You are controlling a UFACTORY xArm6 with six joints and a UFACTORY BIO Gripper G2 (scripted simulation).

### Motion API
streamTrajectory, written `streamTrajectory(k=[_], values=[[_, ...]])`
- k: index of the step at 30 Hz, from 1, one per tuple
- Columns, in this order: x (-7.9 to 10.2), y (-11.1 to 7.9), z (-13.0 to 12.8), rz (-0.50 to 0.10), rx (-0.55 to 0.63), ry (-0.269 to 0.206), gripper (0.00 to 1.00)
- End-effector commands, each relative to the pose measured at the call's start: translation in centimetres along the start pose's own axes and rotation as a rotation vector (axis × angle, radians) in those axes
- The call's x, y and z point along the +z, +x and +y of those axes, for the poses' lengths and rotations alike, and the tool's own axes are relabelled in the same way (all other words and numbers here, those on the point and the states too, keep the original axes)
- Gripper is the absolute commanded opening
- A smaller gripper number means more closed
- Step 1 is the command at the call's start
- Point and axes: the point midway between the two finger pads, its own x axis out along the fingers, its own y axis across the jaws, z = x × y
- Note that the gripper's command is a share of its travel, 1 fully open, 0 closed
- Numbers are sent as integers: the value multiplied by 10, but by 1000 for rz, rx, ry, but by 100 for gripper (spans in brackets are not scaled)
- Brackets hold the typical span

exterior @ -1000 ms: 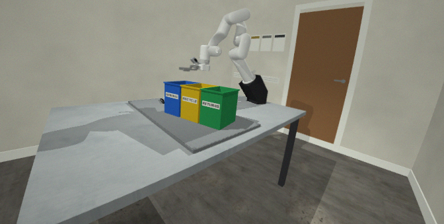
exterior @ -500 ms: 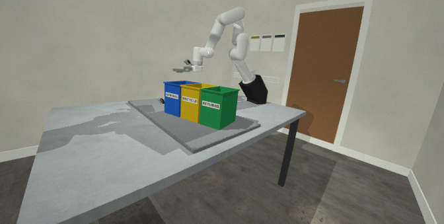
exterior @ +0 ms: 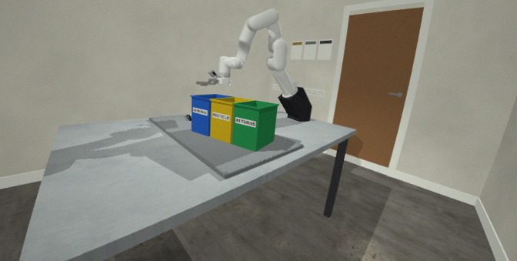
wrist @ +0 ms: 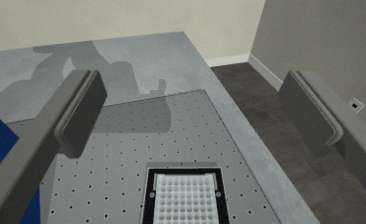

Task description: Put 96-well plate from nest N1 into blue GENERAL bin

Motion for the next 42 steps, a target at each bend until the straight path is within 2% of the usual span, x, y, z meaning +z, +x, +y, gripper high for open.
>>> streamTrajectory(k=[1,9,42], values=[[1,2,-1,-5,2,2,37],[1,2,-1,-5,3,2,37],[-47,2,0,-5,2,3,37]])
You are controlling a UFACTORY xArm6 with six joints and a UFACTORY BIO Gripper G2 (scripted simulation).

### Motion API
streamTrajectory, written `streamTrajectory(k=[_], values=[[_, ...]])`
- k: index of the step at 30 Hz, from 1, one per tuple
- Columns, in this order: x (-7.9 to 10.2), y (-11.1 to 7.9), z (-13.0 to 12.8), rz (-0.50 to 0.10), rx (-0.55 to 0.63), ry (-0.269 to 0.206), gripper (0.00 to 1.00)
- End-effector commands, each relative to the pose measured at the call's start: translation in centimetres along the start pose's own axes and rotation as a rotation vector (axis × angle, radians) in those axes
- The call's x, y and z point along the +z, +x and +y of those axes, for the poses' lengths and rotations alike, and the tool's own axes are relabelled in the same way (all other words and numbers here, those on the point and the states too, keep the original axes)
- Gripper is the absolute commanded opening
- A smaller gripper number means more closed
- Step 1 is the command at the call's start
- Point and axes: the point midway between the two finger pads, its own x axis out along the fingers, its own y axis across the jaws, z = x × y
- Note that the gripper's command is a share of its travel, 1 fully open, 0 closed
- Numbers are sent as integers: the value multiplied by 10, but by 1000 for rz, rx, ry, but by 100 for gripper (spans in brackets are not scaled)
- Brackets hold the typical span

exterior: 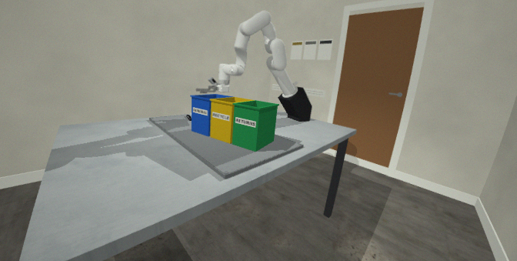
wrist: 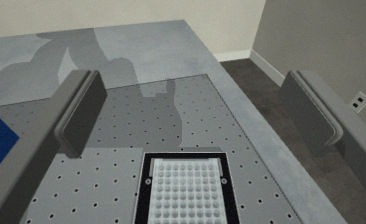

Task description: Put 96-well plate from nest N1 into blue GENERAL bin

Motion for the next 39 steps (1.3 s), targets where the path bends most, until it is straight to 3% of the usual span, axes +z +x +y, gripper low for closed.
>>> streamTrajectory(k=[1,39], values=[[-3,1,0,-6,1,1,37],[-60,2,0,-6,1,1,37]])
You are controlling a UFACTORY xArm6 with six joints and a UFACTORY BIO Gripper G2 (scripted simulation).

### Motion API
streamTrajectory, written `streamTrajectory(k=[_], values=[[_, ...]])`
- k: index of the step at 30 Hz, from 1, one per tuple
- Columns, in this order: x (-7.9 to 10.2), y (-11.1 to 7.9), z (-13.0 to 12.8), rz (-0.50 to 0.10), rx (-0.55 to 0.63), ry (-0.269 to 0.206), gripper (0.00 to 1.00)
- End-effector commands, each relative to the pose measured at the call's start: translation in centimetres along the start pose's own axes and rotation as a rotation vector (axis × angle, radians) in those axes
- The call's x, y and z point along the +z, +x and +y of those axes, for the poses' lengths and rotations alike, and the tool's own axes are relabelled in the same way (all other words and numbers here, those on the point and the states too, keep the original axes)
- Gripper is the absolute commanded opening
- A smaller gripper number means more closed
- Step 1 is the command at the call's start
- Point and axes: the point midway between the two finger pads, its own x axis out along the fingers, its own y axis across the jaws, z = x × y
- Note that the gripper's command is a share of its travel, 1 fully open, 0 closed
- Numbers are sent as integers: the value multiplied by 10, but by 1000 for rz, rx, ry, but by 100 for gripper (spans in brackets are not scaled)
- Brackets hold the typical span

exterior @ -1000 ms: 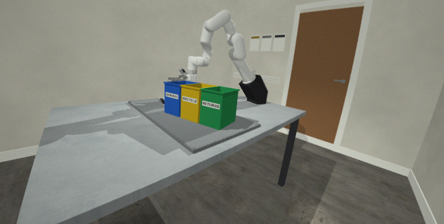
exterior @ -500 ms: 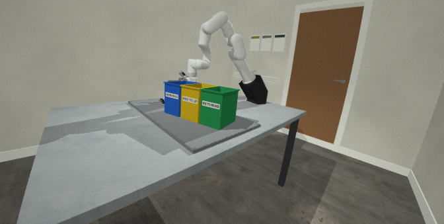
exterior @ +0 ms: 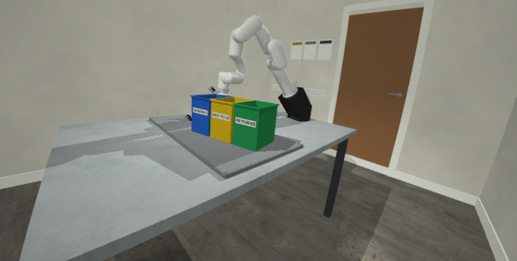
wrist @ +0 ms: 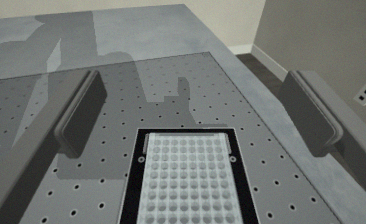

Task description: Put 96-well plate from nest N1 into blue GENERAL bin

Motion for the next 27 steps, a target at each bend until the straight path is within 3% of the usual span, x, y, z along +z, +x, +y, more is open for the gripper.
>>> streamTrajectory(k=[1,27], values=[[-6,1,0,-9,1,1,37],[-46,1,0,-9,1,1,37]])
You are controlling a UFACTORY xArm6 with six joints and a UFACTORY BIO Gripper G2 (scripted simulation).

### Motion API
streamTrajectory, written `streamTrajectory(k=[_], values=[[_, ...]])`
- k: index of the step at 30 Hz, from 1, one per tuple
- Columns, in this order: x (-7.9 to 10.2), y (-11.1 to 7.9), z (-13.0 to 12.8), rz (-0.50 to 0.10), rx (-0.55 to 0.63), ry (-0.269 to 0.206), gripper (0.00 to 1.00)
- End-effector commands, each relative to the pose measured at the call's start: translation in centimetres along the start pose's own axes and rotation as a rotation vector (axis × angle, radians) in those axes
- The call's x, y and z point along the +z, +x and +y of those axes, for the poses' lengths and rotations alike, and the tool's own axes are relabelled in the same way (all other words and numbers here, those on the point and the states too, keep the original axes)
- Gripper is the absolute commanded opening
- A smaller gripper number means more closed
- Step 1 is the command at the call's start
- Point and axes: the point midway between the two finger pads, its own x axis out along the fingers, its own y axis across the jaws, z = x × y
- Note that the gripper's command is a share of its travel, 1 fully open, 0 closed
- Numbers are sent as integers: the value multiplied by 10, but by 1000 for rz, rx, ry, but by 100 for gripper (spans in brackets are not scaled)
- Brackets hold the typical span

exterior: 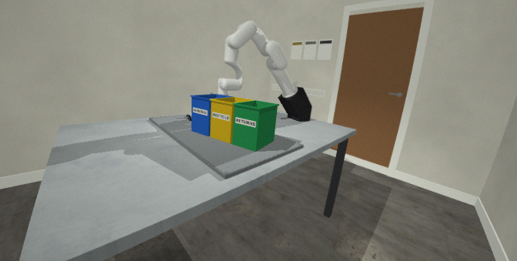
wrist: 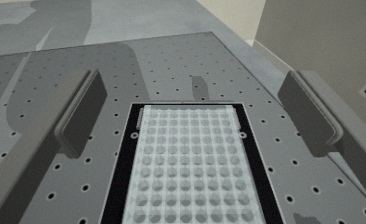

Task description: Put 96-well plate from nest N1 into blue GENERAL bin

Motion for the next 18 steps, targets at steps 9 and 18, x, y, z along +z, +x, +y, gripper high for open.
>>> streamTrajectory(k=[9,18], values=[[-17,1,0,-12,1,0,37],[-30,1,0,-12,1,0,37]])
